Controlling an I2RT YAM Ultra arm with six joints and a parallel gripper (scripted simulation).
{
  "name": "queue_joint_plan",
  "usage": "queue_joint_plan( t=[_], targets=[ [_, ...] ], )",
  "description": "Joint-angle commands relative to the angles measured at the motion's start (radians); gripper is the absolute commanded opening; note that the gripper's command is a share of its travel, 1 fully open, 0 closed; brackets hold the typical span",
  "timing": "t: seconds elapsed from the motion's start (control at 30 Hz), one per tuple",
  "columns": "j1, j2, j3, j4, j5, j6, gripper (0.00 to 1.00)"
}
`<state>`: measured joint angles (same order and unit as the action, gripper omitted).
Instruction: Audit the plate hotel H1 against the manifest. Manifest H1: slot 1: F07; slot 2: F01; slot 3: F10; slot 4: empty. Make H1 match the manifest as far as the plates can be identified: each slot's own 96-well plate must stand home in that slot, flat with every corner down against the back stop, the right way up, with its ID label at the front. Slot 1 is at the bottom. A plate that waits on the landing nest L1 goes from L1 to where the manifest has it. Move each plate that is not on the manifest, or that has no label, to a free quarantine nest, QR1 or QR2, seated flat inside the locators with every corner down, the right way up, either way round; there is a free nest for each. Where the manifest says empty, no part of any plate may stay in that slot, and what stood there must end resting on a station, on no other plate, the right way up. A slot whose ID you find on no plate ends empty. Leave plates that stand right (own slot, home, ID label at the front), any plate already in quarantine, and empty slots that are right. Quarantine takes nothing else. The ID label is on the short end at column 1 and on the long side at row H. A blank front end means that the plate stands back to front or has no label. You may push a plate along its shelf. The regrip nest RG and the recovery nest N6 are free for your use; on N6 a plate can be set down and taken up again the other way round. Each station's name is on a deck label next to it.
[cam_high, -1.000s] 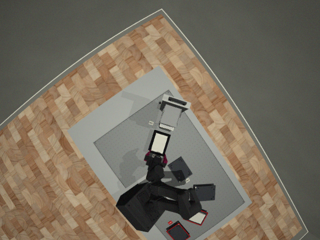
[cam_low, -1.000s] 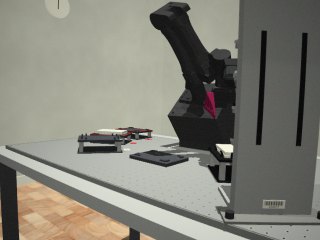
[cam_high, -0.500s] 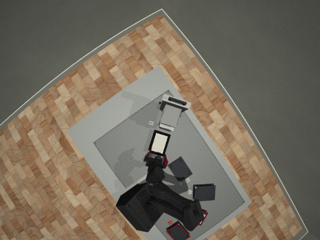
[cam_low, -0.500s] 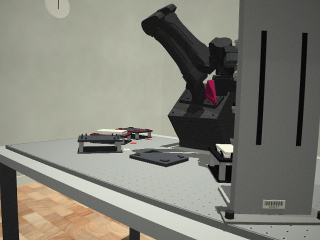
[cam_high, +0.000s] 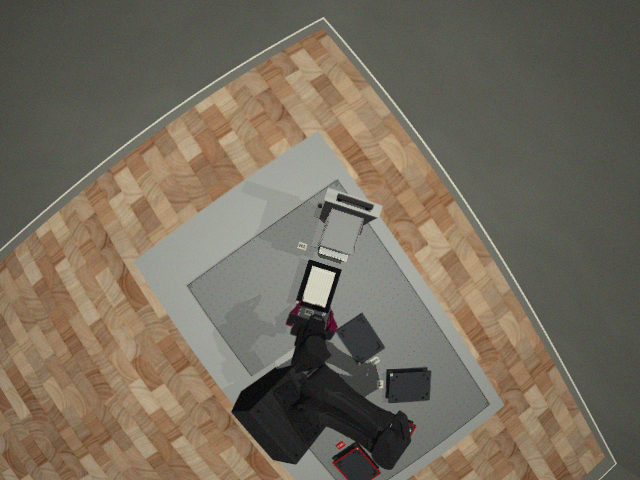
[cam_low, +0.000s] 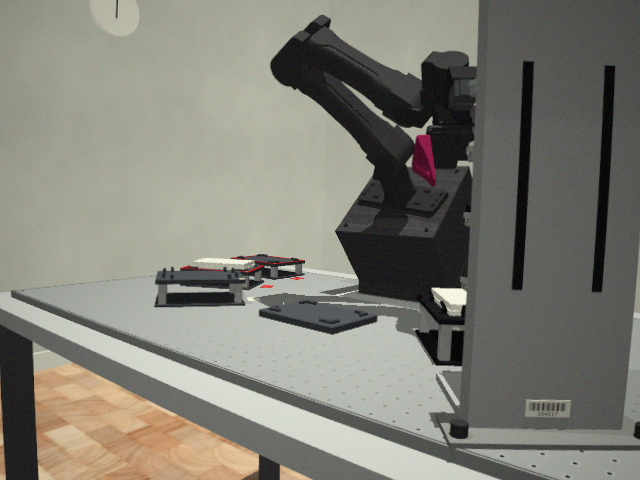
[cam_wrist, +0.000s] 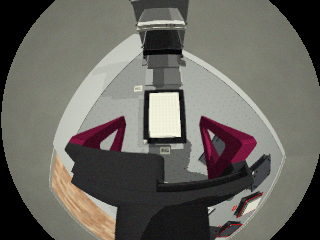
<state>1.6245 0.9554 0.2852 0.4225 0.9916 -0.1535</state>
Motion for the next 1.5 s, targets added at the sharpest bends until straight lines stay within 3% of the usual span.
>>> queue_joint_plan(
  t=[0.0, 0.13, 0.47, 0.53, 1.03, 1.1, 1.47],
  targets=[
    [0.022, -0.013, 0.015, -0.077, 0.034, 0.020, 1.00],
    [0.065, -0.038, 0.048, -0.158, 0.075, 0.046, 1.00],
    [0.077, 0.107, 0.214, -0.369, 0.013, 0.011, 1.00],
    [0.077, 0.107, 0.214, -0.369, 0.013, 0.011, 1.00],
    [0.088, 0.349, 0.503, -0.677, -0.079, -0.073, 1.00],
    [0.088, 0.349, 0.503, -0.677, -0.079, -0.073, 1.00],
    [0.095, 0.545, 0.752, -0.912, -0.140, -0.151, 1.00]
  ],
)
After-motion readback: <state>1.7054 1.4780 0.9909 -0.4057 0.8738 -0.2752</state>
